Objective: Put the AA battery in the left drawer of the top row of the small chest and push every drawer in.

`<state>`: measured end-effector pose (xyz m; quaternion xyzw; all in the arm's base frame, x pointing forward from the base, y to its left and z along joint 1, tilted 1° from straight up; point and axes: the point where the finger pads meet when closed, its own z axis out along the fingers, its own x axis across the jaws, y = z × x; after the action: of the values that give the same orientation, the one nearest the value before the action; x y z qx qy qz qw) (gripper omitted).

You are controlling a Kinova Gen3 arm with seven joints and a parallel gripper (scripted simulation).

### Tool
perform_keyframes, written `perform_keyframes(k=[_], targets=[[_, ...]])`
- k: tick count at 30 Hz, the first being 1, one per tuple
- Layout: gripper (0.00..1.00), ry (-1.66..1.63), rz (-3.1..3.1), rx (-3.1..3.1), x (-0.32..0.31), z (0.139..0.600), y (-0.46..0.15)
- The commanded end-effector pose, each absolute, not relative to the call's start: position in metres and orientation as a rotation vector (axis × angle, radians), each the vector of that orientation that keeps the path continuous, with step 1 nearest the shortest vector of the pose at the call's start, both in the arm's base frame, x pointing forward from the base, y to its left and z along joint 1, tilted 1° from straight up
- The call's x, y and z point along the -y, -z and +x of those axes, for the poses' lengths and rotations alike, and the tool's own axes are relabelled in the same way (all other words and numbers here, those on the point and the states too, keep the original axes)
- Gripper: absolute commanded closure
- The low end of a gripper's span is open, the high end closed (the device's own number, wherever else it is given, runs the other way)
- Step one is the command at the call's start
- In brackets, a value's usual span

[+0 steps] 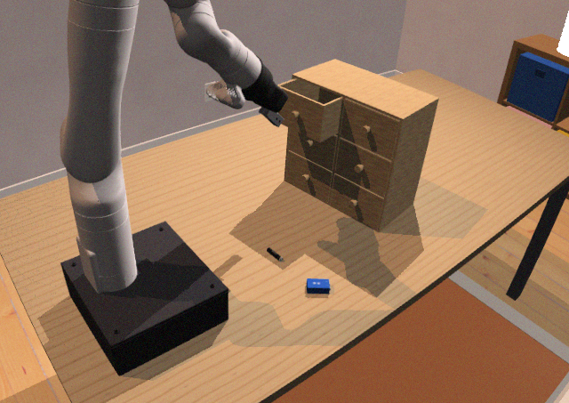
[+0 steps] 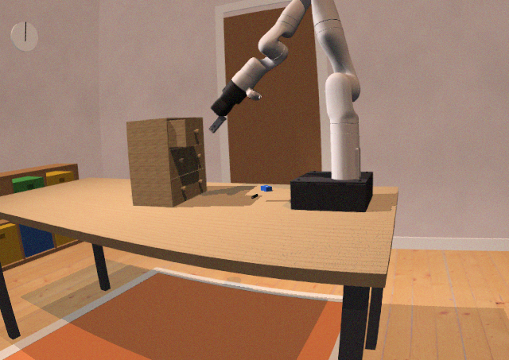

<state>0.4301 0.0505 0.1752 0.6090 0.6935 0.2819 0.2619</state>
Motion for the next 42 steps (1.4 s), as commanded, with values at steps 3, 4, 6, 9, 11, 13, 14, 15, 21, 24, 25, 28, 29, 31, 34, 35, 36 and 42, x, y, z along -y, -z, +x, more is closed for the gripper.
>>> perform_keyframes(k=[3,4,6,9,11,13,14,15,21,24,25,28,29,31,34,35,36,42], targets=[[1.00,-0.763,1.653,-1.872,-0.049,0.430,-0.174],[1.00,-0.763,1.653,-1.872,-0.049,0.430,-0.174],[1.00,-0.763,1.653,-1.872,-0.049,0.430,-0.174],[1.00,-0.763,1.653,-1.872,-0.049,0.430,-0.174],[1.00,-0.763,1.653,-1.872,-0.049,0.430,-0.174],[1.00,-0.763,1.653,-1.872,-0.049,0.430,-0.174],[1.00,-0.763,1.653,-1.872,-0.049,0.430,-0.174],[1.00,-0.763,1.653,-1.872,-0.049,0.430,-0.174],[1.00,-0.764,1.653,-1.871,-0.050,0.431,-0.175],[1.00,-0.764,1.653,-1.871,-0.050,0.432,-0.175],[1.00,-0.764,1.653,-1.871,-0.050,0.432,-0.175],[1.00,-0.764,1.653,-1.871,-0.050,0.434,-0.175],[1.00,-0.764,1.653,-1.871,-0.050,0.434,-0.175],[1.00,-0.764,1.653,-1.871,-0.050,0.435,-0.175],[1.00,-0.764,1.653,-1.871,-0.050,0.436,-0.175],[1.00,-0.764,1.653,-1.871,-0.050,0.437,-0.175],[1.00,-0.764,1.653,-1.871,-0.050,0.438,-0.175],[1.00,-0.763,1.653,-1.871,-0.051,0.444,-0.175]])
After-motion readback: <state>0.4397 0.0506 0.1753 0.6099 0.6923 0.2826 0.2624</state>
